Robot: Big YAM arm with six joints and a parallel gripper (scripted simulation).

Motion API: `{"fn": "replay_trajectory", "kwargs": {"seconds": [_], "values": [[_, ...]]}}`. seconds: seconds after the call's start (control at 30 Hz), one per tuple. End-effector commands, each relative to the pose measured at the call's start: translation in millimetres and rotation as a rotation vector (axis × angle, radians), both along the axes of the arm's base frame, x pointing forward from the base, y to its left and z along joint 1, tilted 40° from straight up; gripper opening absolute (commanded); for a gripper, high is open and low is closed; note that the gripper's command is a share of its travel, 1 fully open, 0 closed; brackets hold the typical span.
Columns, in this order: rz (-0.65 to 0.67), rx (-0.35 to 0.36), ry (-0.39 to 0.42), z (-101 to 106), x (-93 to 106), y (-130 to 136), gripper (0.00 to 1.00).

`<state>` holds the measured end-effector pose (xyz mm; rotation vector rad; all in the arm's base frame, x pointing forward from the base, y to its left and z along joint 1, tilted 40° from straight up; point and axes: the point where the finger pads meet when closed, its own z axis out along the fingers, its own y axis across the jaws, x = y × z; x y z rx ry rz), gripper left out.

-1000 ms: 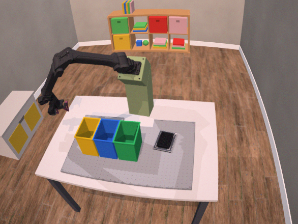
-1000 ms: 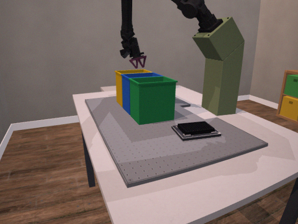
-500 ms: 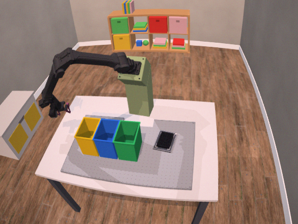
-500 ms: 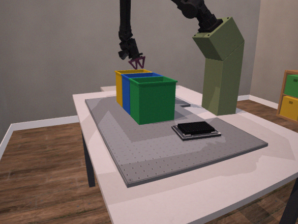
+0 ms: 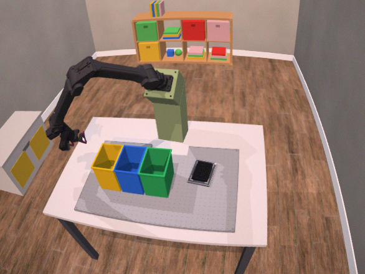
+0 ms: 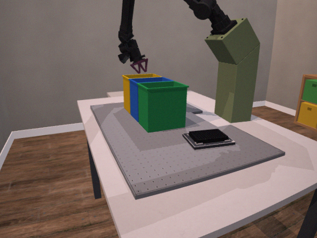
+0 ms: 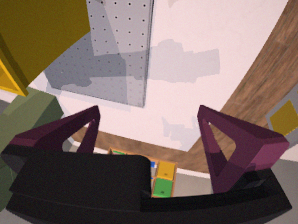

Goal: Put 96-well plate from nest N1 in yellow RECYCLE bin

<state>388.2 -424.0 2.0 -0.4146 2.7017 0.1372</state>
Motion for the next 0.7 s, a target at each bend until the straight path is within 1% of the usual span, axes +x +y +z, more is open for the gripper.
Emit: {"fn": "replay_trajectory", "kwargs": {"seconds": [0.0,0.23,0.27,0.3,0.37,0.4,0.43,0.47,0.63,0.67], "values": [[-0.025,0.004,0.009,25.8,10.0,15.4,1.0],[-0.026,0.002,0.006,43.0,23.4,42.2,1.0],[-0.026,0.0,0.004,44.7,24.7,42.3,1.0],[-0.041,-0.012,0.016,57.4,33.3,38.1,1.0],[-0.041,-0.012,0.016,57.4,33.3,38.1,1.0],[-0.071,-0.01,0.02,59.8,23.7,30.3,1.0],[-0.046,0.012,0.041,50.8,26.3,54.7,1.0],[-0.042,0.012,0.041,53.2,28.9,60.2,1.0],[-0.042,0.013,0.04,63.7,35.3,78.4,1.0],[-0.059,-0.005,0.047,77.8,45.1,73.6,1.0]]}}
